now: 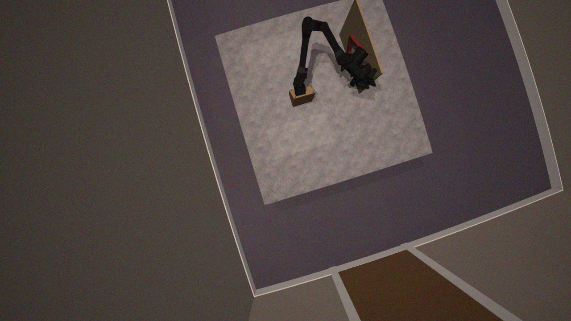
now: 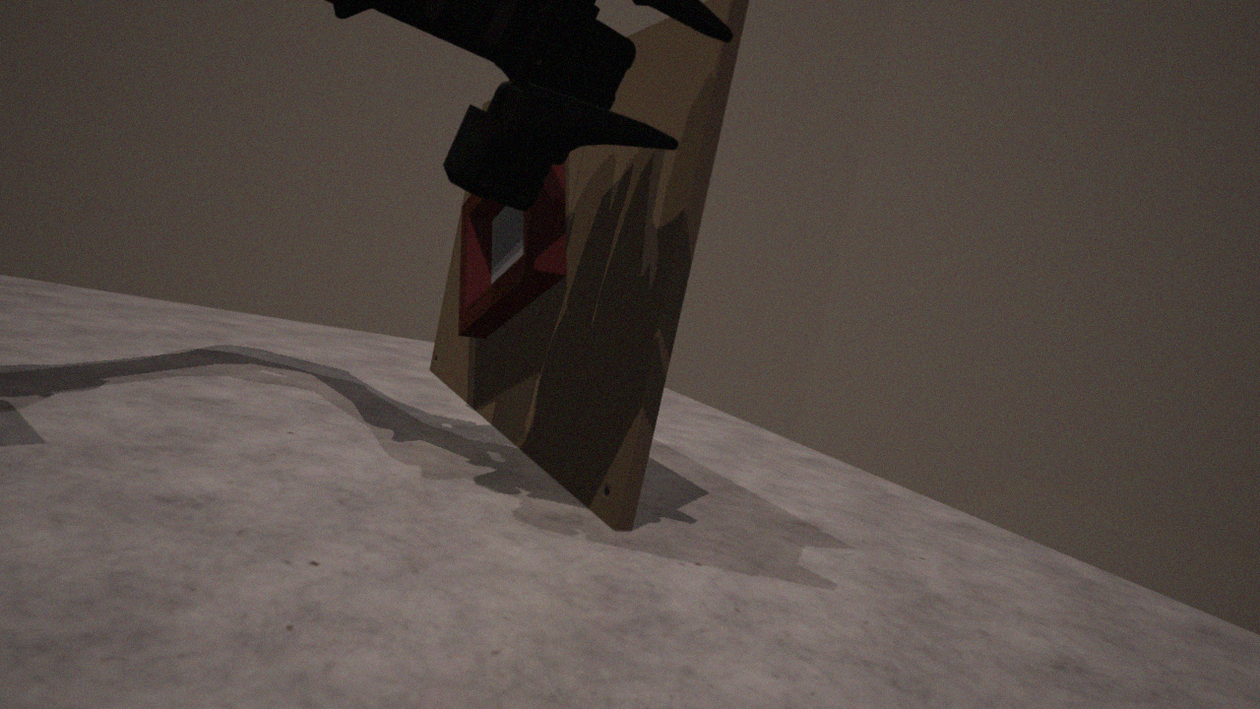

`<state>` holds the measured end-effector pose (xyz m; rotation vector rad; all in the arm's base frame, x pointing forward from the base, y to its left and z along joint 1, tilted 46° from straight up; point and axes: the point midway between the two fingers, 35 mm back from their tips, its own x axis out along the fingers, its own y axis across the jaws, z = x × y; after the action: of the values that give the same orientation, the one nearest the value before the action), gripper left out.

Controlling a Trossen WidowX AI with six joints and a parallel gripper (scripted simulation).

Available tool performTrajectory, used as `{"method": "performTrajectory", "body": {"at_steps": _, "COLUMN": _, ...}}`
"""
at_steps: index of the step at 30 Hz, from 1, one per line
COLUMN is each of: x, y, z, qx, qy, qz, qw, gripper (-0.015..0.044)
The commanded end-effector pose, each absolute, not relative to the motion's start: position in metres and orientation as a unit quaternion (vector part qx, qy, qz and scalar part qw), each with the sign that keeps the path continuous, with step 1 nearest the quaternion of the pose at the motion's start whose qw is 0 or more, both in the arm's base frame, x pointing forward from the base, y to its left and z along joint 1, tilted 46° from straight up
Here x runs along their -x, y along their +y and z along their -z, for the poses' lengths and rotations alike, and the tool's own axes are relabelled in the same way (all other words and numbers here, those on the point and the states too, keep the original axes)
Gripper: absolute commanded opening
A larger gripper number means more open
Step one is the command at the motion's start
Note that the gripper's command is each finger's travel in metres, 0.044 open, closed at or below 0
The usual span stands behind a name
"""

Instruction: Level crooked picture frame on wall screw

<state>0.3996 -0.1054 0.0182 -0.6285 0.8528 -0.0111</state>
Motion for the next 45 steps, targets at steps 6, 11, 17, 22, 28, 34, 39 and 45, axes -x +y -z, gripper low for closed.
{"method": "performTrajectory", "body": {"at_steps": 6, "x": -0.367, "y": -0.022, "z": -0.114, "qx": 0.089, "qy": 0.3, "qz": 0.093, "qw": 0.945, "gripper": 0.026}}
{"method": "performTrajectory", "body": {"at_steps": 11, "x": -0.338, "y": 0.01, "z": -0.149, "qx": -0.038, "qy": 0.239, "qz": 0.111, "qw": 0.964, "gripper": 0.026}}
{"method": "performTrajectory", "body": {"at_steps": 17, "x": -0.297, "y": 0.037, "z": -0.182, "qx": -0.213, "qy": 0.165, "qz": 0.109, "qw": 0.957, "gripper": 0.026}}
{"method": "performTrajectory", "body": {"at_steps": 22, "x": -0.26, "y": 0.051, "z": -0.201, "qx": -0.378, "qy": 0.111, "qz": 0.089, "qw": 0.915, "gripper": 0.026}}
{"method": "performTrajectory", "body": {"at_steps": 28, "x": -0.219, "y": 0.057, "z": -0.211, "qx": -0.578, "qy": 0.066, "qz": 0.048, "qw": 0.812, "gripper": 0.026}}
{"method": "performTrajectory", "body": {"at_steps": 34, "x": -0.189, "y": 0.056, "z": -0.209, "qx": -0.75, "qy": 0.049, "qz": 0.003, "qw": 0.66, "gripper": 0.026}}
{"method": "performTrajectory", "body": {"at_steps": 39, "x": -0.18, "y": 0.055, "z": -0.206, "qx": -0.809, "qy": 0.05, "qz": -0.014, "qw": 0.585, "gripper": 0.026}}
{"method": "performTrajectory", "body": {"at_steps": 45, "x": -0.18, "y": 0.055, "z": -0.206, "qx": -0.809, "qy": 0.05, "qz": -0.014, "qw": 0.585, "gripper": 0.026}}
